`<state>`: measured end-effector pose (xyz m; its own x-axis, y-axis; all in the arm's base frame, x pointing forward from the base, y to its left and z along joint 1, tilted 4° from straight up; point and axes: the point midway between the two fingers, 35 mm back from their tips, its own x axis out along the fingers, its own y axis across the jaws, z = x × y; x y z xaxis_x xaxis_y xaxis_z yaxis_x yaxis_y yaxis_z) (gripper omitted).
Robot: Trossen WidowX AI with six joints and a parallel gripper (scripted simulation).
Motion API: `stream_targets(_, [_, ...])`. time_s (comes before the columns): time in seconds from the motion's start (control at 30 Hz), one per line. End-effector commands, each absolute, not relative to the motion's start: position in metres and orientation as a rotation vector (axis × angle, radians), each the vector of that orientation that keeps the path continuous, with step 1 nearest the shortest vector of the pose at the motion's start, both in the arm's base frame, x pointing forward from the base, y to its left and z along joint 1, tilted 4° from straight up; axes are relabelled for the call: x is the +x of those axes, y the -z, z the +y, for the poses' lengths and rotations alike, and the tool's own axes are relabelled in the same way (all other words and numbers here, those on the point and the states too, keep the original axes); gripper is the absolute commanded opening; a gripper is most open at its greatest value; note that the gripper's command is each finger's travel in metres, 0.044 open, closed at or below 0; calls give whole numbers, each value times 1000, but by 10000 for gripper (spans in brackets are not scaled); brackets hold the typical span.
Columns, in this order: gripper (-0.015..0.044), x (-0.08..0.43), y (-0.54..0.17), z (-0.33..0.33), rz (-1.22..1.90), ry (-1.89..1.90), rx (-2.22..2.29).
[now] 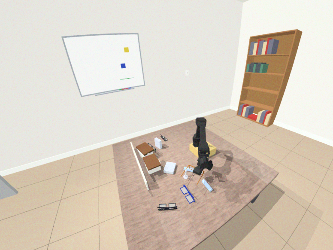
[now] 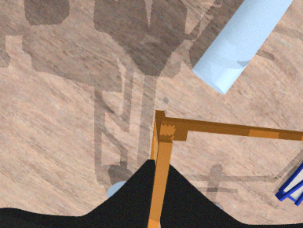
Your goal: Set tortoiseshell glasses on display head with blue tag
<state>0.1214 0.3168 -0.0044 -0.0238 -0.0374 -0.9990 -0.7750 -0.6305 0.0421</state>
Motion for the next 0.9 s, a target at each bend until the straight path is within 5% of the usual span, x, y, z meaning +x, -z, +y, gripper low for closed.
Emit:
stream_targets(0.0, [0, 120, 5, 316, 858, -1716, -1693])
stream_targets(0.87, [0, 128, -27, 311, 858, -1716, -1693])
